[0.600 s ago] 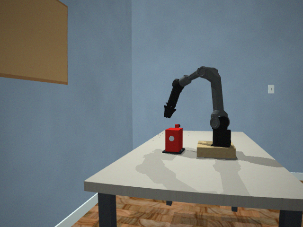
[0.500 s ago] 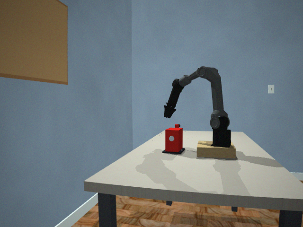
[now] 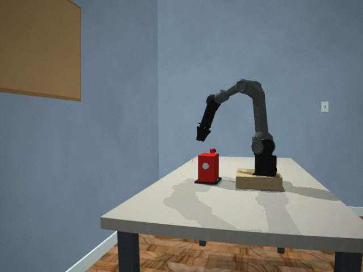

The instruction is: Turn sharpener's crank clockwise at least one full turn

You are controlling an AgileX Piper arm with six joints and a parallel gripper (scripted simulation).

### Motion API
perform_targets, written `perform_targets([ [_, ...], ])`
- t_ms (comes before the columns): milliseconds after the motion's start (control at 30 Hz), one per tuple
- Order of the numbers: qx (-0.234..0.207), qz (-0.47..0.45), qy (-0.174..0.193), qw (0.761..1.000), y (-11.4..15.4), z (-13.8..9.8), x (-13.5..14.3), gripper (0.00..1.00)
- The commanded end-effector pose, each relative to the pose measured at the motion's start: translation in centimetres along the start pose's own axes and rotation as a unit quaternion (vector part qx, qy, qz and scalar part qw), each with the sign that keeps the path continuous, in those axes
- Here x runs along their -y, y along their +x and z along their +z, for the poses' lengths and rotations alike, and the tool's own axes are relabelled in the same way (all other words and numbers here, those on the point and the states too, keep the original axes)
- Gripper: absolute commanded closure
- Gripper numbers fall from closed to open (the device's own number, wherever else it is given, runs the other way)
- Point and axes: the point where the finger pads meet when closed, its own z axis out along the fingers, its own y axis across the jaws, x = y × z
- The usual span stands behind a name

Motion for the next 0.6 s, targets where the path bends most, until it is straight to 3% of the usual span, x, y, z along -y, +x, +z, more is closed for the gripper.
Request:
perform_targets([
  [0,0.002,-0.001,0.002,1.0,-0.4,-1.2,-0.1,0.31],
  [233,0.024,0.0,0.02,1.0,-2.4,-4.4,0.3,0.31],
  [300,0.0,0.0,0.0,1.0,-1.7,-5.2,-0.6,0.31],
  [367,0.023,0.033,0.022,0.999,-1.7,-4.9,-0.1,0.31],
  [567,0.008,0.097,0.018,0.995,0.4,-4.7,-1.3,0.31],
])
